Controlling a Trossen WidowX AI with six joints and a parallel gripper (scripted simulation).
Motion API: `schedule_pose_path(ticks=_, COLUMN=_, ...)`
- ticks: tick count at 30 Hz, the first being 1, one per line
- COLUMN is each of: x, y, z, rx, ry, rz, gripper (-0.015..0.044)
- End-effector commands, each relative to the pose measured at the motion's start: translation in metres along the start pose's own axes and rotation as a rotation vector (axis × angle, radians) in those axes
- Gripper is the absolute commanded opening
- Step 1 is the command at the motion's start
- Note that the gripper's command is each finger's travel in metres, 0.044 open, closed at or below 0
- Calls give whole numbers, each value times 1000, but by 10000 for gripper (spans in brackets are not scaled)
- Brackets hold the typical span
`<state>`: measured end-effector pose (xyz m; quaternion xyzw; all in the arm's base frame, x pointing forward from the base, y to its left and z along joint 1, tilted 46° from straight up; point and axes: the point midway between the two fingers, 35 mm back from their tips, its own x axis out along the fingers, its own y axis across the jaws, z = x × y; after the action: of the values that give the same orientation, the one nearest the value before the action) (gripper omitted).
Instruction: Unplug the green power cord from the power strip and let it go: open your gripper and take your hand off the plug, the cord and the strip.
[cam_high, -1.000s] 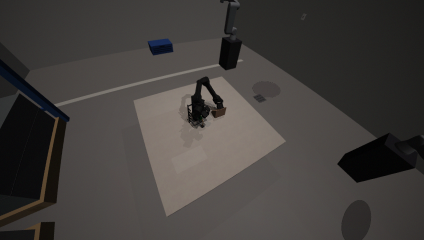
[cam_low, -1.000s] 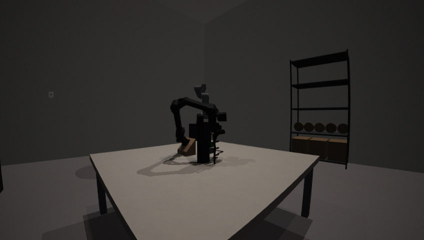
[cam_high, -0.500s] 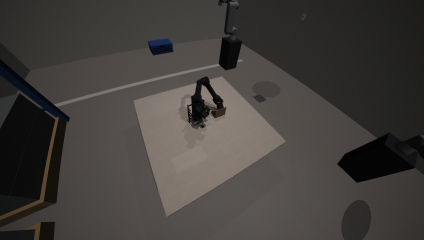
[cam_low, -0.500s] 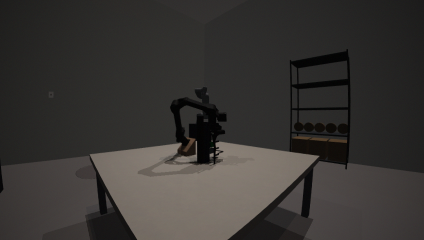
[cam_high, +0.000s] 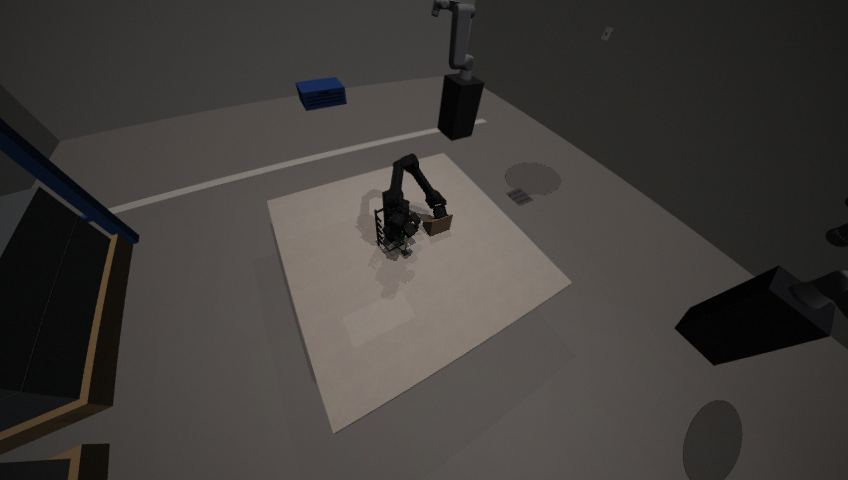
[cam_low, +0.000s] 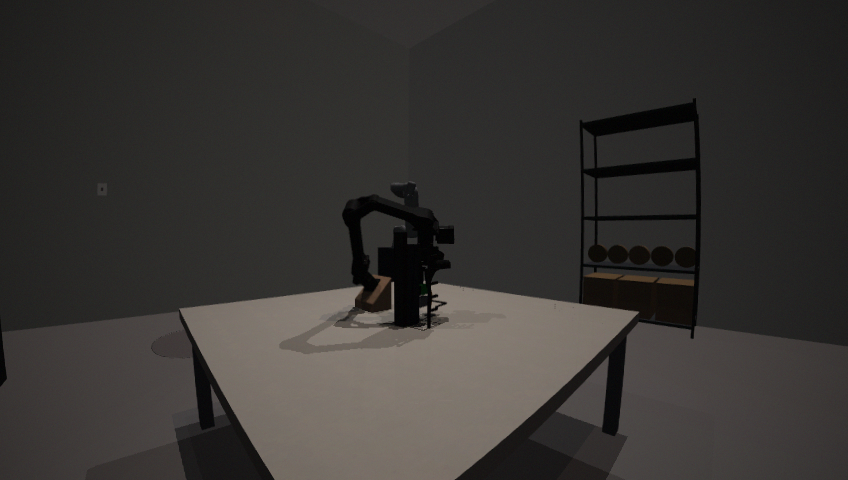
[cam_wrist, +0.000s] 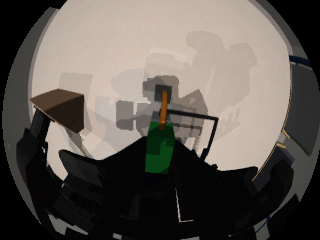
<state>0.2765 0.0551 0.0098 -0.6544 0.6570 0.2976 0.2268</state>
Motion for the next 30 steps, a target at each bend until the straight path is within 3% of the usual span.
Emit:
schedule_pose_path(ticks=1, x=-3, y=-1, z=20, rx=-6, ry=-28, rz=-5, gripper=0)
schedule_pose_path(ticks=19, x=-7, y=1, z=49, rx=-6, ry=-29, rz=-5, gripper=0)
schedule_pose_path(ticks=25, x=-6, y=0, z=40, rx=-2, ry=-32, rz=-7, gripper=157)
schedule_pose_path(ticks=30, x=-6, y=0, z=40, rx=-2, ry=-32, rz=-7, gripper=160)
